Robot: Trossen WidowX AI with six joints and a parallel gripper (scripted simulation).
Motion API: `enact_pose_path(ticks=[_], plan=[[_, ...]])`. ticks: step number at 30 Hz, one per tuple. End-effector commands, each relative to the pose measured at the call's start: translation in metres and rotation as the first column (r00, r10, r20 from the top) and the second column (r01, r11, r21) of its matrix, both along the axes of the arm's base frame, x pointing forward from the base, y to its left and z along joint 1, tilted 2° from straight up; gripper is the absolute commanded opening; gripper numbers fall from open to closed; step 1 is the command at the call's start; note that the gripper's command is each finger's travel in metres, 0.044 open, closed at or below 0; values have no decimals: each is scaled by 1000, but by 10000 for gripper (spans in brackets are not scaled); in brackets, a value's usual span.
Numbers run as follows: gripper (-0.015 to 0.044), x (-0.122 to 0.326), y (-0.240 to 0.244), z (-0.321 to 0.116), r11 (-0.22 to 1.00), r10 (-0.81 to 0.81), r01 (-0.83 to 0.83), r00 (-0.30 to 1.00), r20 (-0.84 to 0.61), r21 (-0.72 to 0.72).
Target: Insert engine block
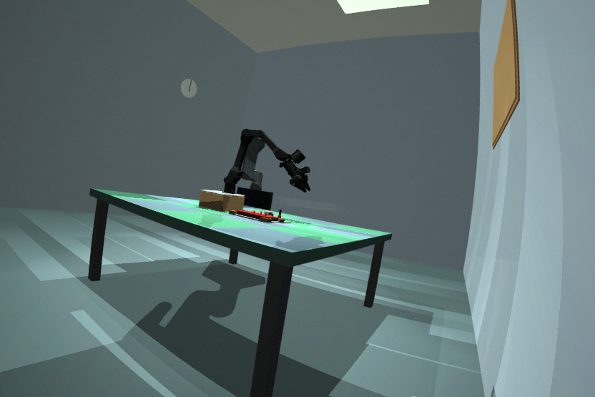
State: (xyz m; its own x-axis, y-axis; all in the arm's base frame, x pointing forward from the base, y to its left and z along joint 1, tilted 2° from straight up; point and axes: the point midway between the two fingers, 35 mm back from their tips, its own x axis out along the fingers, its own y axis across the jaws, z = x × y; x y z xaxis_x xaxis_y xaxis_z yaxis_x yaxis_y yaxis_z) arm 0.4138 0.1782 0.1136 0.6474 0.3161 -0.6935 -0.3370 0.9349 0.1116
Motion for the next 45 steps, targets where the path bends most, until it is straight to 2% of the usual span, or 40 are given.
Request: enact_pose_path(ticks=[1, 12, 21, 28, 33, 45], plan=[[440, -35, -3, -20, 999, -17, 10, 989, -149, -48], [440, -126, -22, -46, 980, -93, -1, 885, -457, -201], [440, -195, -48, -49, 938, -194, -43, 758, -623, -344], [440, -194, -48, -52, 937, -196, -44, 755, -626, -347], [440, -193, -50, -112, 937, -196, -44, 755, -626, -347], [440, -190, -50, -129, 937, -196, -44, 755, -626, -347]])
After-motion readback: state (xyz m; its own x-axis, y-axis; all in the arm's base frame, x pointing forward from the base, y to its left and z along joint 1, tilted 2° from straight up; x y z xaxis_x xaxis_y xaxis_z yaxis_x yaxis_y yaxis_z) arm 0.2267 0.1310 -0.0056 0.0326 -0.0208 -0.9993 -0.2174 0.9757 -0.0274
